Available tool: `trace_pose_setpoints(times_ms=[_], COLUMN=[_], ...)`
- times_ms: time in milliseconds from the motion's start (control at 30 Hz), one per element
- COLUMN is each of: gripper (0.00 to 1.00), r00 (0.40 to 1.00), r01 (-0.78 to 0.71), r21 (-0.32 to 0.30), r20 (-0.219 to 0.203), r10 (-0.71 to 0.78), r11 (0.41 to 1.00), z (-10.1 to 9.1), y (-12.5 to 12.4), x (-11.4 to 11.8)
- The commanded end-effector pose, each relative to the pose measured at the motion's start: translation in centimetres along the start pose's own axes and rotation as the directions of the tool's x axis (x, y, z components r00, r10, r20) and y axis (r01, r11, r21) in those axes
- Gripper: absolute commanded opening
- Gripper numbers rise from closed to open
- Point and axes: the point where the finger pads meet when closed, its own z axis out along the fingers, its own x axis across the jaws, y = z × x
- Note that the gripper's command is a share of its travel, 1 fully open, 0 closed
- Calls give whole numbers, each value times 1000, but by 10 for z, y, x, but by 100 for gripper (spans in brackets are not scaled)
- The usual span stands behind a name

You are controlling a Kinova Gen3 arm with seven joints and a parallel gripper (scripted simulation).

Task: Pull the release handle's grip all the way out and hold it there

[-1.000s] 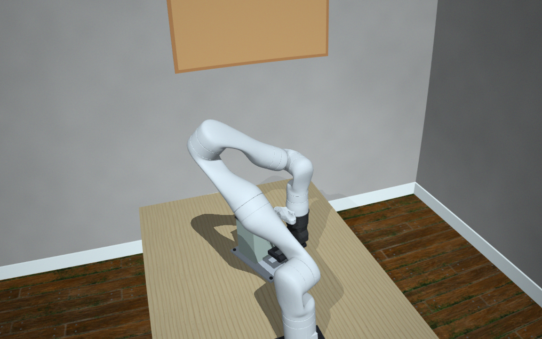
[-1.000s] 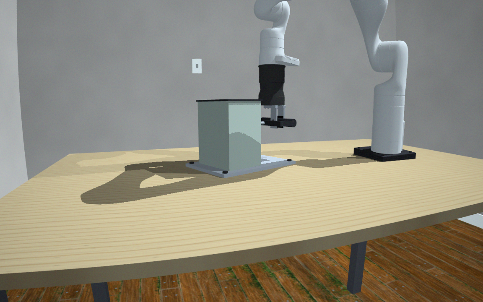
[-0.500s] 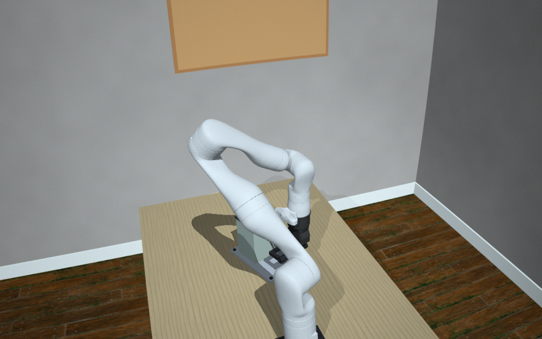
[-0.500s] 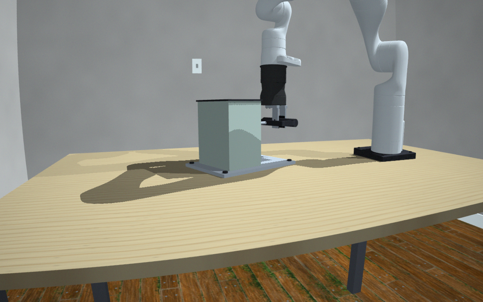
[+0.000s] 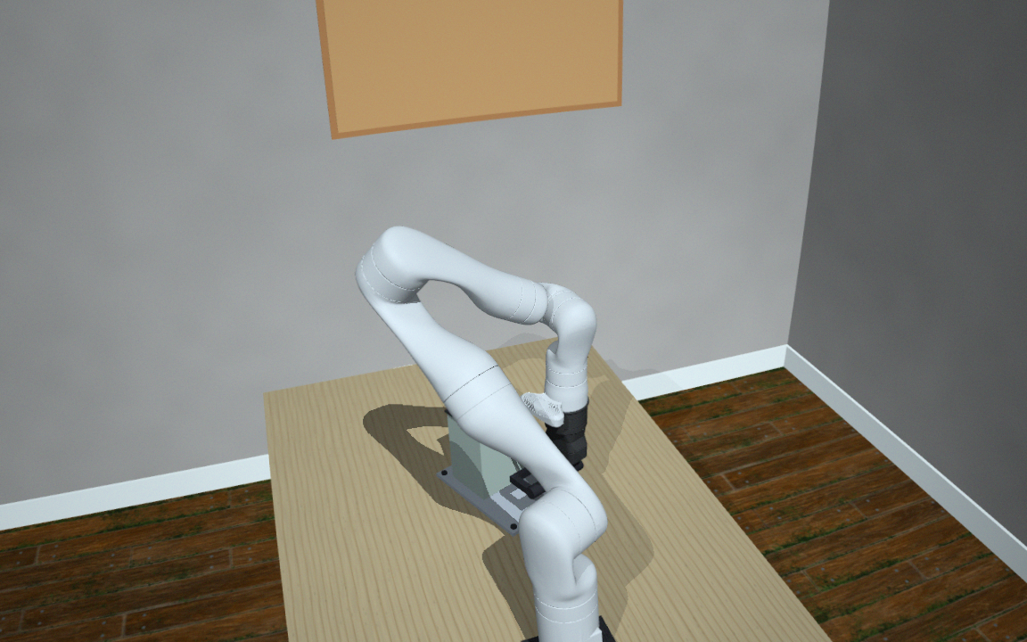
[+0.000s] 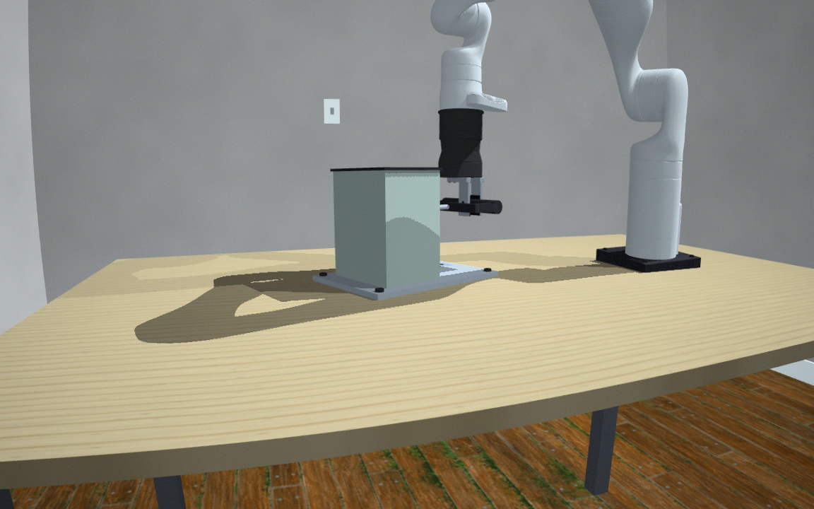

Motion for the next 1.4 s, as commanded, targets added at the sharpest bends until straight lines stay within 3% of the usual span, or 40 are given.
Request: trace_pose_setpoints(times_ms=[0,1367], gripper=[0,0], r00=[1000,1000], r01=[-7,-7], r21=[1,1], r20=[14,14], r10=[7,7], r11=[1000,1000], z=[0,-1], y=[0,0], x=[-9,-18])
